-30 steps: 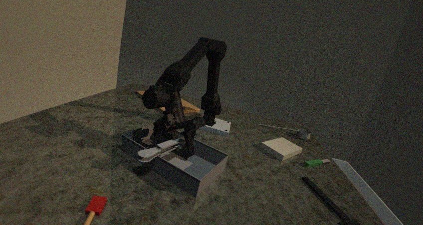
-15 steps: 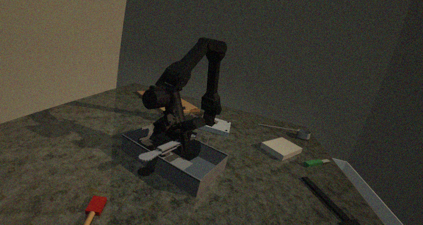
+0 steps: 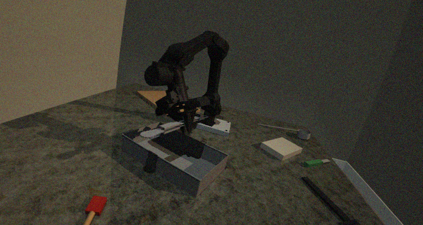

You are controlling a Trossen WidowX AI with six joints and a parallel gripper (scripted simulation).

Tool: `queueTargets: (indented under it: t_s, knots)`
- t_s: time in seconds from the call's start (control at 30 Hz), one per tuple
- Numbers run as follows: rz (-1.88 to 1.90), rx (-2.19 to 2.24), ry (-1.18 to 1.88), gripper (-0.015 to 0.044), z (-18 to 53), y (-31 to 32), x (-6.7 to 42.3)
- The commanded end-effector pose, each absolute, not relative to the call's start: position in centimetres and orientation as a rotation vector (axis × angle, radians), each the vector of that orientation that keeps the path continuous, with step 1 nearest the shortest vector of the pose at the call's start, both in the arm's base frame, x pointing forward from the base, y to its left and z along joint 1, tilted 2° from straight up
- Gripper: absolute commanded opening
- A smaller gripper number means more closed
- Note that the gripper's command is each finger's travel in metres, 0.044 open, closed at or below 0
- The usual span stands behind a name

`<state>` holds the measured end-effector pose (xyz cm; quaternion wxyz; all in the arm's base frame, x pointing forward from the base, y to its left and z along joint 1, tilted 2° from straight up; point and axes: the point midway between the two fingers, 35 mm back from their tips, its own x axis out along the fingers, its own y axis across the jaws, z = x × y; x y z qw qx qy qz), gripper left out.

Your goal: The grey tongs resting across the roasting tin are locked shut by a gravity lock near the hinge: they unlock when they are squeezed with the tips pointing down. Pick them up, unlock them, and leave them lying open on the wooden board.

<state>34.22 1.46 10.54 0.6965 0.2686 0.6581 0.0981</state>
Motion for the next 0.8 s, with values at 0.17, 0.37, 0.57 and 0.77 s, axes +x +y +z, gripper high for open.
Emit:
queueTargets:
  t_s: [0.17,0.37,0.57,0.77]
  knots:
    - [0.222,0.602,1.47,-0.015,11.37,1.52,34.08]
    - [0.148,0.535,1.509,-0.015,11.02,1.58,33.92]
    - [0.011,0.403,1.559,-0.015,10.71,1.52,33.7]
    - [-0.127,0.264,1.576,-0.015,10.83,1.34,33.62]
